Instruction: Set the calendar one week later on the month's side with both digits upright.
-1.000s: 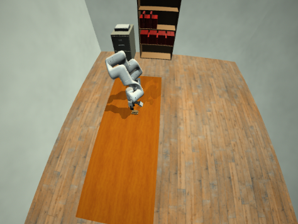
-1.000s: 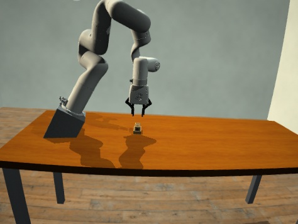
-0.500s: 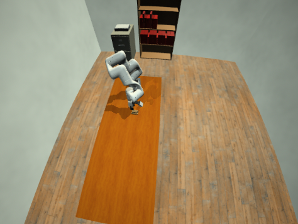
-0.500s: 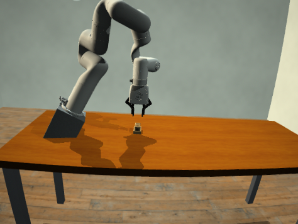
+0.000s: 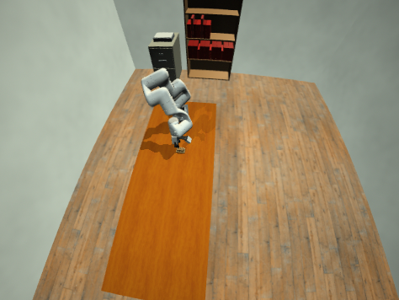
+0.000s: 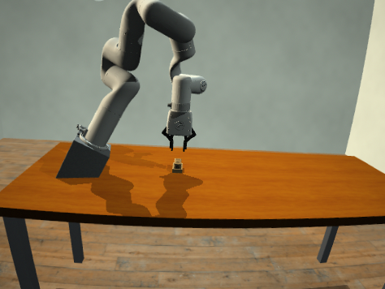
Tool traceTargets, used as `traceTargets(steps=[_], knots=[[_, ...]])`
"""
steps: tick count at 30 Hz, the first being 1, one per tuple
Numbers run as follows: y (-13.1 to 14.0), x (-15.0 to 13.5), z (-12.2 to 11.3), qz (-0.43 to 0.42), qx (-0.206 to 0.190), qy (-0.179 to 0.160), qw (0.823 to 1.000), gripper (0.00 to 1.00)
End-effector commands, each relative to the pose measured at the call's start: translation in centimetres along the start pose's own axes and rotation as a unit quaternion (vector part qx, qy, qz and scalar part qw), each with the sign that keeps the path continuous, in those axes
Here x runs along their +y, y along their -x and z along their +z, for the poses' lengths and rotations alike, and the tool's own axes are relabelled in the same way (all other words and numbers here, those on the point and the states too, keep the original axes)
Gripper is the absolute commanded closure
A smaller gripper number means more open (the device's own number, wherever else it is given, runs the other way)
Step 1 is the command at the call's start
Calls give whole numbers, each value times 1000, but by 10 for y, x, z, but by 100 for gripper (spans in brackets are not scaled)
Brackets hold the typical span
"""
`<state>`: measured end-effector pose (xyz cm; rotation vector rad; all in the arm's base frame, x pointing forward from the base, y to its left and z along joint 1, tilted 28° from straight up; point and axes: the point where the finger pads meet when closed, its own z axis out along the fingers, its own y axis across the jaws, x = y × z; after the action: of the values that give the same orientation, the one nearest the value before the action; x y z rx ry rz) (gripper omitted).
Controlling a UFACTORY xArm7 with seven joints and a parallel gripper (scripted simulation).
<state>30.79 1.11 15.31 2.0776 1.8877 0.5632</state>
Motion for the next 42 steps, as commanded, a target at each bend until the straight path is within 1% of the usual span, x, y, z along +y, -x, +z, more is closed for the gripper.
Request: traceTargets(steps=[1, 30, 42], knots=[[0, 1, 2, 0, 0, 1, 1000, 53], [1, 2, 38, 0, 0, 1, 1000, 53], [1, 3, 45, 0, 0, 1, 1000, 53]])
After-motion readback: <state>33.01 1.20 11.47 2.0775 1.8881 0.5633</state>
